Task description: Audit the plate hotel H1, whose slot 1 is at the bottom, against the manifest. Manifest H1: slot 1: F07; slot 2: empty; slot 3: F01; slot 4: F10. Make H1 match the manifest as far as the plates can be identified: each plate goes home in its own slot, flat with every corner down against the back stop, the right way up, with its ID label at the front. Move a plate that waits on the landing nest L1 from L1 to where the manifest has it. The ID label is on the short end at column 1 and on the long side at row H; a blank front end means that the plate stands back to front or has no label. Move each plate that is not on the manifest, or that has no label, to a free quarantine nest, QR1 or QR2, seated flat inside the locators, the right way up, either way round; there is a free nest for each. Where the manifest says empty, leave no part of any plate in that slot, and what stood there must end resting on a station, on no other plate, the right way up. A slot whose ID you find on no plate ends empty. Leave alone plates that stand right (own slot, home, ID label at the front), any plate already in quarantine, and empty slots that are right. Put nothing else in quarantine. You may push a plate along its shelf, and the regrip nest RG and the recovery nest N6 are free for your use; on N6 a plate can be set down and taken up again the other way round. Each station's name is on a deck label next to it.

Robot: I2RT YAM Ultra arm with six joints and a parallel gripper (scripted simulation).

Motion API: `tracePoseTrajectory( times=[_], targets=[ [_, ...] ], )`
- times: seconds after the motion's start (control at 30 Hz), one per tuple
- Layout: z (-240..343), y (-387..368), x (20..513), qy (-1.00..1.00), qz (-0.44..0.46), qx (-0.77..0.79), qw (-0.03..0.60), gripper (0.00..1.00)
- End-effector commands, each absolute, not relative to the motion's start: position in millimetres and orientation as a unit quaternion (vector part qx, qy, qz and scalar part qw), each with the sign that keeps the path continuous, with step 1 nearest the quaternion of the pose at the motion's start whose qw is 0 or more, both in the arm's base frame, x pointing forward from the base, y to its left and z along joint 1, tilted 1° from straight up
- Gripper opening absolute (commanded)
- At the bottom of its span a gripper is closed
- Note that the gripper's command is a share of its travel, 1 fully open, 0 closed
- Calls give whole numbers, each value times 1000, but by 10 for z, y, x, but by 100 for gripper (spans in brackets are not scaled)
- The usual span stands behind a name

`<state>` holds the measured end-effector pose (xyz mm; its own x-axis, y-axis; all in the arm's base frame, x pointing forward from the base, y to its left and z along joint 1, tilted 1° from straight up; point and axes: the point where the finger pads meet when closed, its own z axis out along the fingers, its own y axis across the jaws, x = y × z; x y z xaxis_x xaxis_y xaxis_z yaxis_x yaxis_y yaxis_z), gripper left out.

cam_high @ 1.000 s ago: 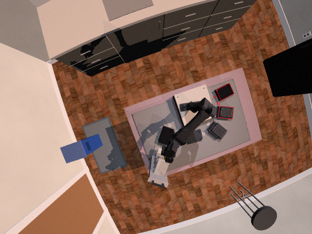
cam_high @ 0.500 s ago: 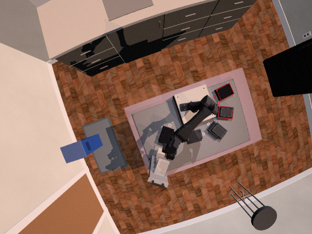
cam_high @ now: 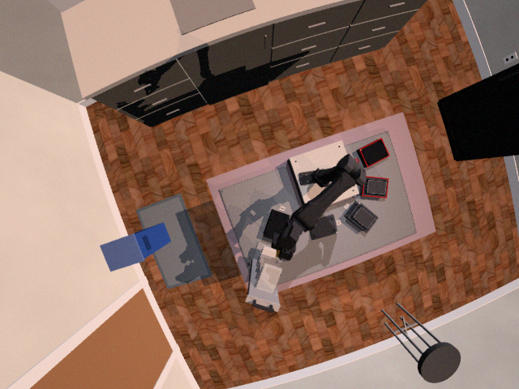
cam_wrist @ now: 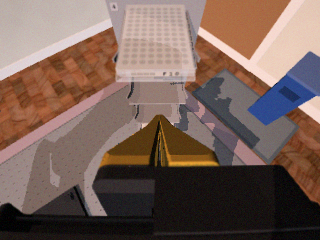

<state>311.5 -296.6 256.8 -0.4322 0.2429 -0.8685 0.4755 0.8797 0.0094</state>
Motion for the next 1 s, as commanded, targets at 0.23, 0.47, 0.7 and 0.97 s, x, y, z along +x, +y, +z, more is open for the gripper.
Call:
tracePoseTrajectory(
  times=[0.23,0.47,0.7,0.97],
  targets=[
    [2612,-2880,2997,838,-118,210,490,0],
    [2613,-2826,2894,838,-118,210,490,0],
    [2613,-2787,2820,838,-118,210,490,0],
    [2614,-2725,2702,838,-118,209,489,0]
  ],
)
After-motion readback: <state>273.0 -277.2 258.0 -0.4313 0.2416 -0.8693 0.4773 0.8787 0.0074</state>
